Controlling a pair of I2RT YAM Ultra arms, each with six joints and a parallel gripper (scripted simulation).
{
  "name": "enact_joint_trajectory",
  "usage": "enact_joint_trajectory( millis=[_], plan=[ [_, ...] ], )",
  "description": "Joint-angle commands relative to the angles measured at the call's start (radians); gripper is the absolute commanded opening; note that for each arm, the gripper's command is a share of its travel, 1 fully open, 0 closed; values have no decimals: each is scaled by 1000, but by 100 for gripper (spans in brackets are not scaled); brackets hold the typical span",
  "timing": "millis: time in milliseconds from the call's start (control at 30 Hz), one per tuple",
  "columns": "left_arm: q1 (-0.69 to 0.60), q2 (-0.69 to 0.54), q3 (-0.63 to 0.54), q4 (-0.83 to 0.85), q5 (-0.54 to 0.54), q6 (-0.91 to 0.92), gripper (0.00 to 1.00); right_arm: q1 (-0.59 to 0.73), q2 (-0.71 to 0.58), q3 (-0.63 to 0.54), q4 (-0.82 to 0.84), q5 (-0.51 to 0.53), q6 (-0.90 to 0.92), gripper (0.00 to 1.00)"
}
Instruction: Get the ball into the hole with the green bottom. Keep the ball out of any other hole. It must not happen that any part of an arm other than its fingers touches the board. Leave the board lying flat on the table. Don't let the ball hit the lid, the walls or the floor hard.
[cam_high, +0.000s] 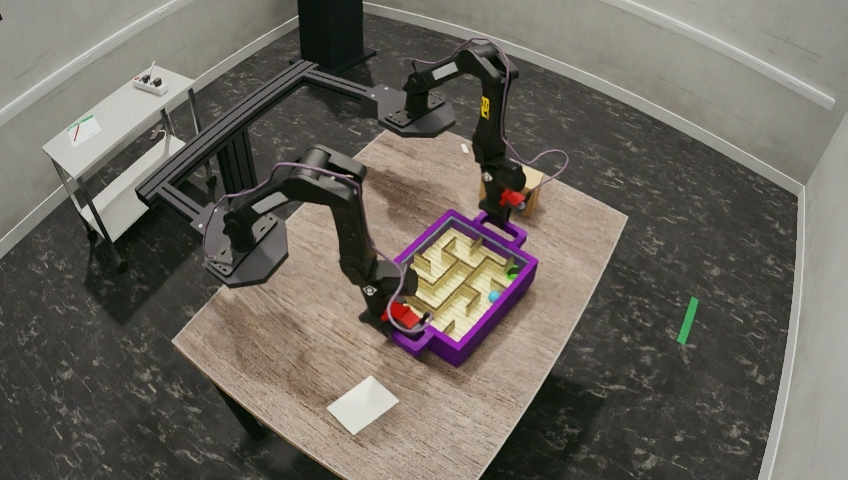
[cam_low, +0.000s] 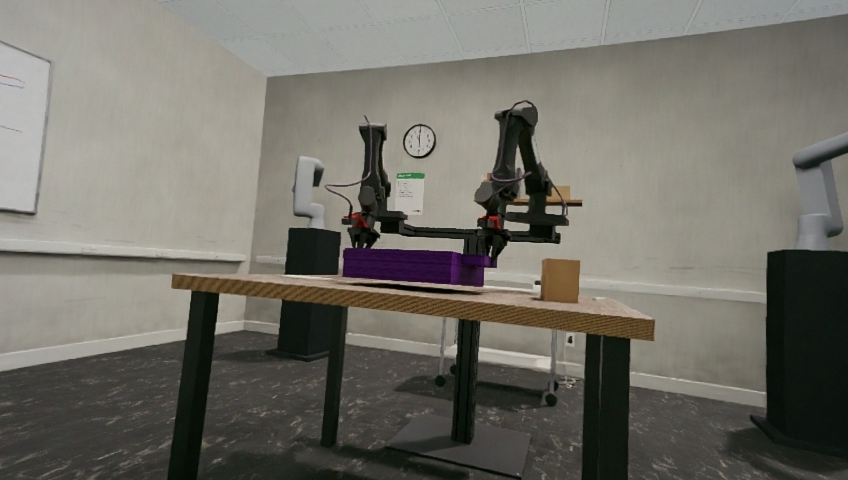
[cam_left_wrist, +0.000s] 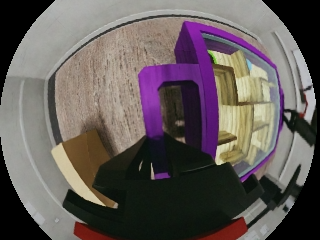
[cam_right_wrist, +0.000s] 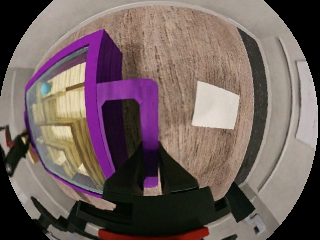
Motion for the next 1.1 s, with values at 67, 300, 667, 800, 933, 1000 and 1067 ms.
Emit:
enact_joint_trajectory(
  millis=[67,300,667,800,933,1000,1067],
  plan=[
    [21,-27,55,-15,8,21,0,-7,-78,58,-65,51,-11,0],
    [39,-31,84,4,32,29,0,-3,-101,97,-120,74,-2,0],
    [-23,-60,22,16,-69,-4,0,-25,-22,2,79,-13,-17,0],
    [1,-61,-12,105,-36,17,0,5,-63,-12,91,57,6,0],
    [6,-61,8,82,-31,17,0,10,-78,21,66,53,0,0],
    [23,12,45,55,36,29,0,6,-82,54,-61,80,-4,0],
    [37,12,59,35,59,37,0,23,-93,64,-117,89,11,0]
  ],
)
